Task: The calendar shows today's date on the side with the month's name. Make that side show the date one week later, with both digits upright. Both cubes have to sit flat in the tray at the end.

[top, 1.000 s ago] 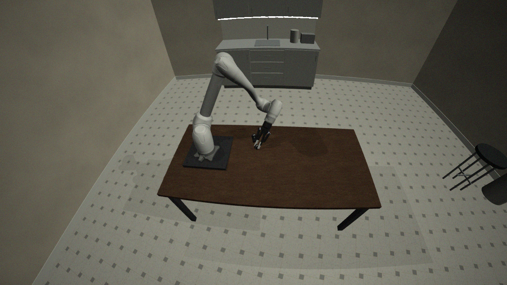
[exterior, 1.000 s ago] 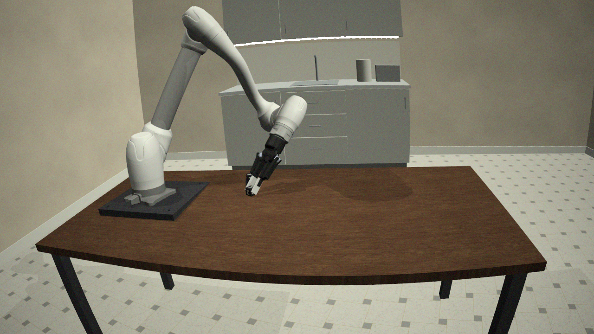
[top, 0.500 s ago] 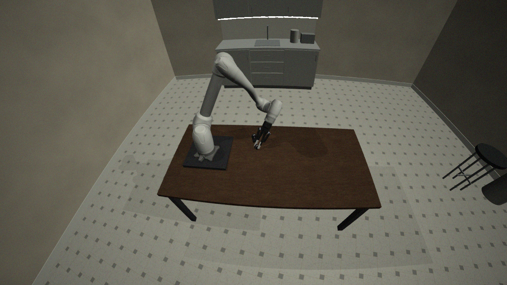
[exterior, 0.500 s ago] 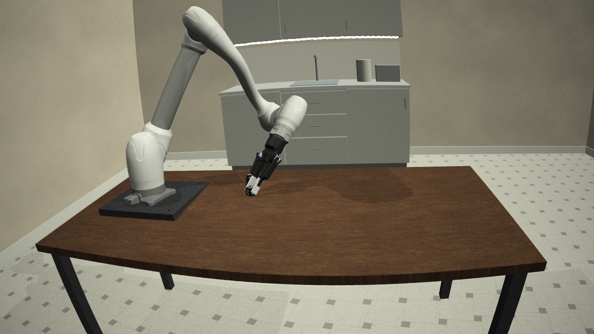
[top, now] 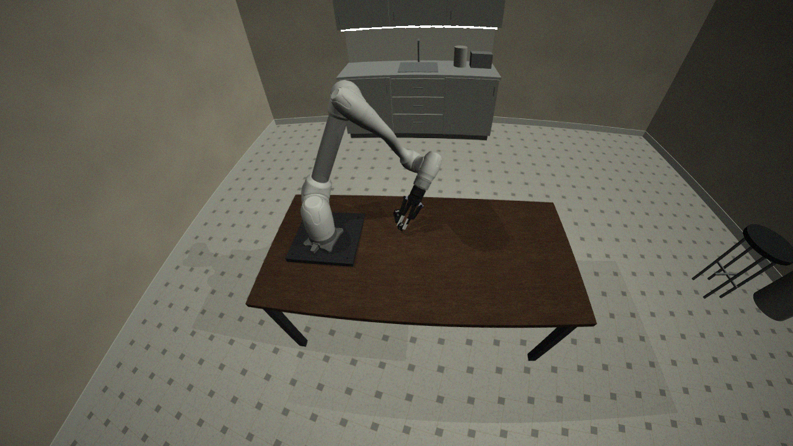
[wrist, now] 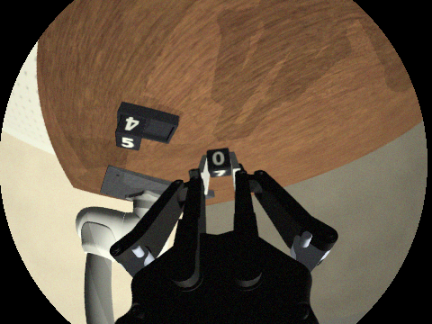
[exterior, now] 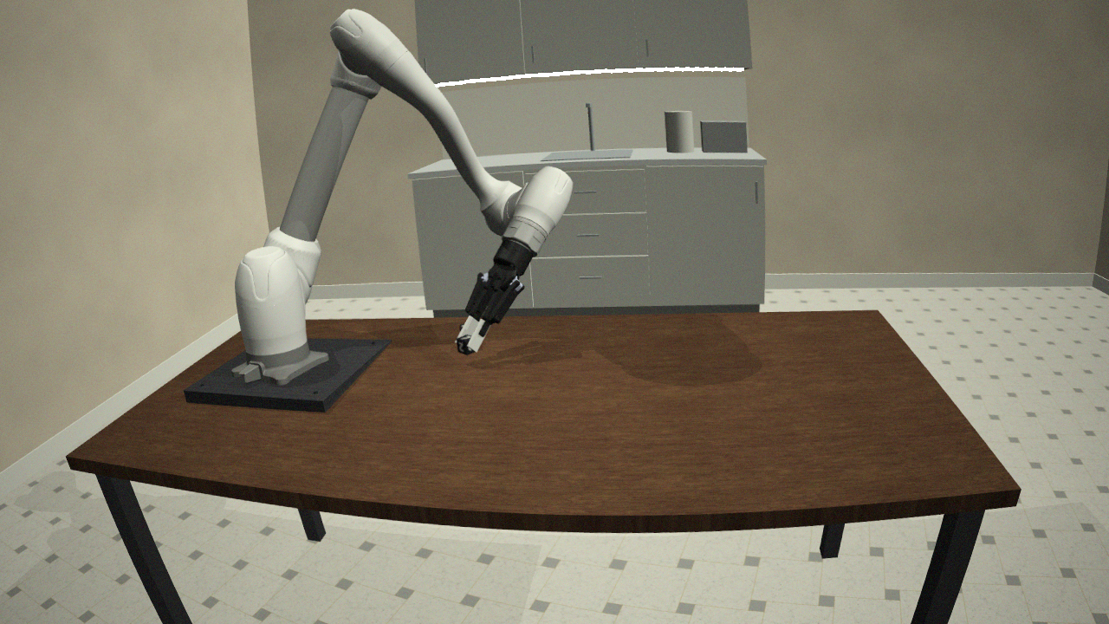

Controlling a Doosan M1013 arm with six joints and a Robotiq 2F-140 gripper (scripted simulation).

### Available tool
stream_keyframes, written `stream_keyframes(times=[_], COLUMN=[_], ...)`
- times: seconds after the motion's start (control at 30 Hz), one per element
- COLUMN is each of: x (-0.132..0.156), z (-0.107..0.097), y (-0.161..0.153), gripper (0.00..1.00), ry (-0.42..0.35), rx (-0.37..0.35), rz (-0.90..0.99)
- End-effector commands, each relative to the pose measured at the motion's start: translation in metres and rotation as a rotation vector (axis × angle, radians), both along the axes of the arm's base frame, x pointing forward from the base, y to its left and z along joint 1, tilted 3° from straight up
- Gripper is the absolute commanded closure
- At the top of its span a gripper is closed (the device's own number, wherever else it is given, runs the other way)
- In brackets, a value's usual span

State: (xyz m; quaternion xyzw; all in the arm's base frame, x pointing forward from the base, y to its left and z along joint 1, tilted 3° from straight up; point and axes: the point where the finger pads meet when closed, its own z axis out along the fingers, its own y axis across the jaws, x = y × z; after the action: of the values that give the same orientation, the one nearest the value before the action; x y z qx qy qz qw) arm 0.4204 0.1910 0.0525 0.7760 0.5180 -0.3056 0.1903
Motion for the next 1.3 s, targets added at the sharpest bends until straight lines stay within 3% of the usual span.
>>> stream_keyframes(times=[0.0, 0.33, 0.83, 1.03, 1.1, 1.27], x=[0.000, 0.000, 0.000, -0.001, -0.001, -0.002], z=[0.006, 0.040, 0.042, 0.042, 0.042, 0.045], y=[0.000, -0.002, -0.002, -0.005, -0.005, -0.006], gripper=[0.75, 0.75, 0.75, 0.75, 0.75, 0.75], ry=[0.000, 0.000, -0.002, -0.055, -0.055, -0.102], rx=[0.000, 0.000, 0.005, 0.144, 0.144, 0.241], rz=[0.000, 0.000, 0.000, -0.005, -0.005, -0.006])
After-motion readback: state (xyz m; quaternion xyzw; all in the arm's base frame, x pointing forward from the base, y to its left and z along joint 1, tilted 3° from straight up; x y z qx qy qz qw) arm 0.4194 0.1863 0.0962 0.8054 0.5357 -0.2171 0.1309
